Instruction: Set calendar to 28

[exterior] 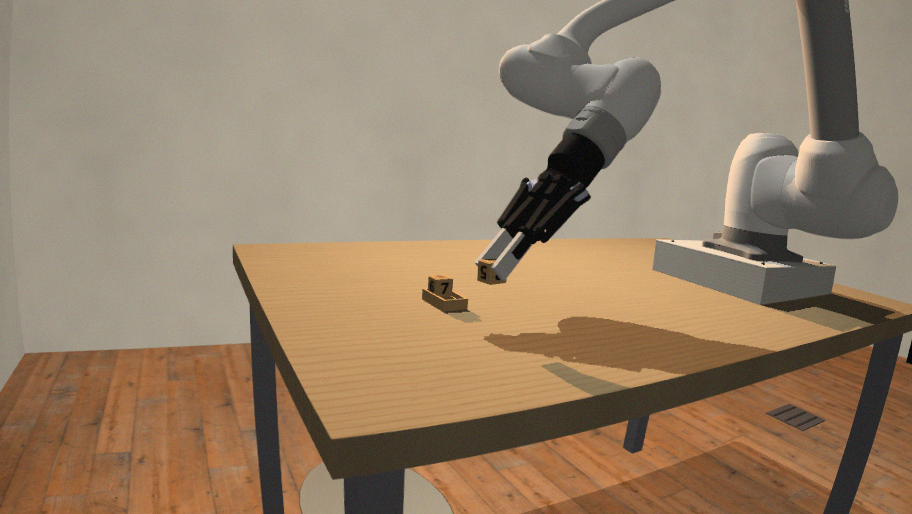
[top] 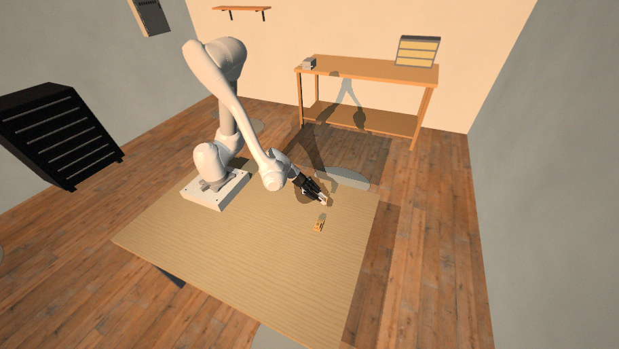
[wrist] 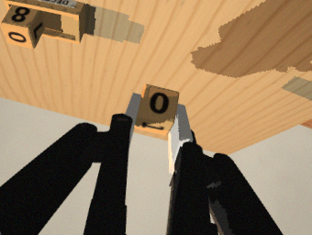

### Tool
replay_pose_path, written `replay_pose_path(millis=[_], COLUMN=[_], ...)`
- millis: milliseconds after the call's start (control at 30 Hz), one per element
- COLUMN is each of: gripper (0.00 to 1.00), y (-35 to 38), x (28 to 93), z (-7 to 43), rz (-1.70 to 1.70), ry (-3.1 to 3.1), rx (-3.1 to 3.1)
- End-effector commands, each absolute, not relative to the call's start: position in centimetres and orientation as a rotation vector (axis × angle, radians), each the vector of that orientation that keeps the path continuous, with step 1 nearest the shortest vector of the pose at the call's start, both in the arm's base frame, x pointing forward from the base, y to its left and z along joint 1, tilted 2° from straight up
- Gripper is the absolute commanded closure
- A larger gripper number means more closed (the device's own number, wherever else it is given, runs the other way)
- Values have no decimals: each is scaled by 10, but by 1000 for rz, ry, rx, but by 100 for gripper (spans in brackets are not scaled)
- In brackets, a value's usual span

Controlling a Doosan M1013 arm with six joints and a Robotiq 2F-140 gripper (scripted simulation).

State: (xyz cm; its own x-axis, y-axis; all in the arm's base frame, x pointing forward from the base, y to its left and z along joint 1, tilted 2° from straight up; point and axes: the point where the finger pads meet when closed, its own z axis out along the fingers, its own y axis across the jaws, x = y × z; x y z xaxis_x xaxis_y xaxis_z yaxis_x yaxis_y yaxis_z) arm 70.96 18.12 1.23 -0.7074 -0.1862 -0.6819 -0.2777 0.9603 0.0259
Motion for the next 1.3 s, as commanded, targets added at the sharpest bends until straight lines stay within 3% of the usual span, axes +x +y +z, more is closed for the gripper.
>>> replay_pose_path(millis=[0, 1267], gripper=[76, 76], y=[189, 205], x=[713, 695], z=[17, 8], rz=[194, 243], ry=[2377, 2586], rx=[-334, -390])
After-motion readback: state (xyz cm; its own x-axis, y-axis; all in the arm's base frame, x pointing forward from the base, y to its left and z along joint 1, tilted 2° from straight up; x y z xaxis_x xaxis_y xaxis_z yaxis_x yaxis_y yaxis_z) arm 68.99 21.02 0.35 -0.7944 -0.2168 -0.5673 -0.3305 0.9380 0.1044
